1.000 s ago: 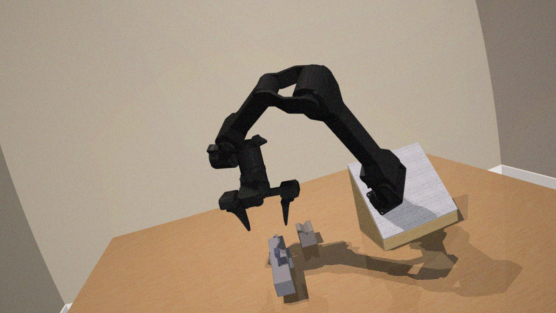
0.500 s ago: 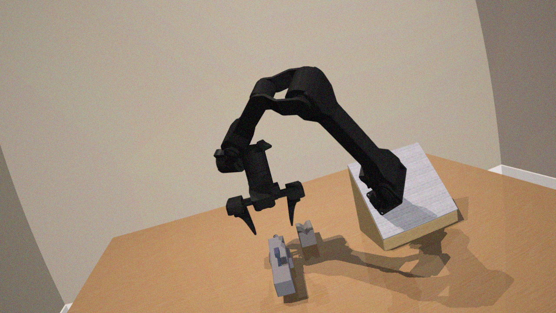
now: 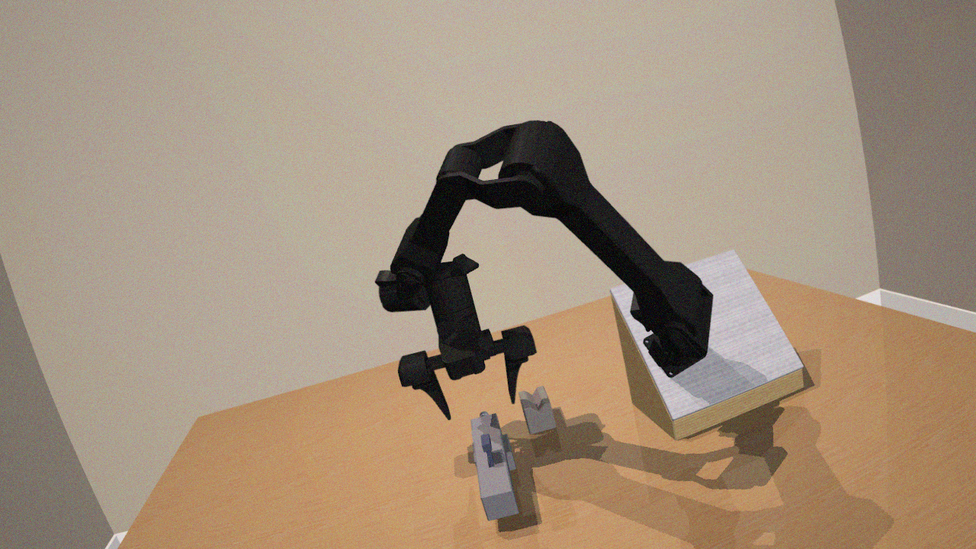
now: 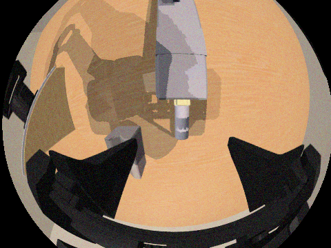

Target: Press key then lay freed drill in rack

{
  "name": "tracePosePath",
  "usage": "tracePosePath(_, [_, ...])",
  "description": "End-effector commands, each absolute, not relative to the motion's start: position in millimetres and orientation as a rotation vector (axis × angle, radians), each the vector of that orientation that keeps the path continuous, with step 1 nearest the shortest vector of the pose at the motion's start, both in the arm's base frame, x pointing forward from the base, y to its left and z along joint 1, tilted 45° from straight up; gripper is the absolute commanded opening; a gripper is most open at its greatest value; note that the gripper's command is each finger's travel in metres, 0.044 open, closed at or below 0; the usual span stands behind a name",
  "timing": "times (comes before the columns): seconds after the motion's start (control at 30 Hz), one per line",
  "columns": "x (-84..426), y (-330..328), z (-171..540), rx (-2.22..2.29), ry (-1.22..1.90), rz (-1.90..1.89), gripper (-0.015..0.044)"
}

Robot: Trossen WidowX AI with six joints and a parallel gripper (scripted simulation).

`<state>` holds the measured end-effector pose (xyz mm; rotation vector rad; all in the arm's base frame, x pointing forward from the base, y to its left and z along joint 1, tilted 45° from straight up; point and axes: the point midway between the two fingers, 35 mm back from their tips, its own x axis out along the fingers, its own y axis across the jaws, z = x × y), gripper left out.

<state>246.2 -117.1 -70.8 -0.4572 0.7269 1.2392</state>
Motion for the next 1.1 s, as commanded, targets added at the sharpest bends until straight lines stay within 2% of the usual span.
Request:
tracePosePath(0.0, [247,-108,-75,-0.449,0.726,1.244,0.044])
tracePosePath(0.83, [253,-79,-91,-0.447,0.722,1.245,0.044])
tracePosePath(1.07, [254,-83,-90,-0.454,0.724,1.243,0.0256])
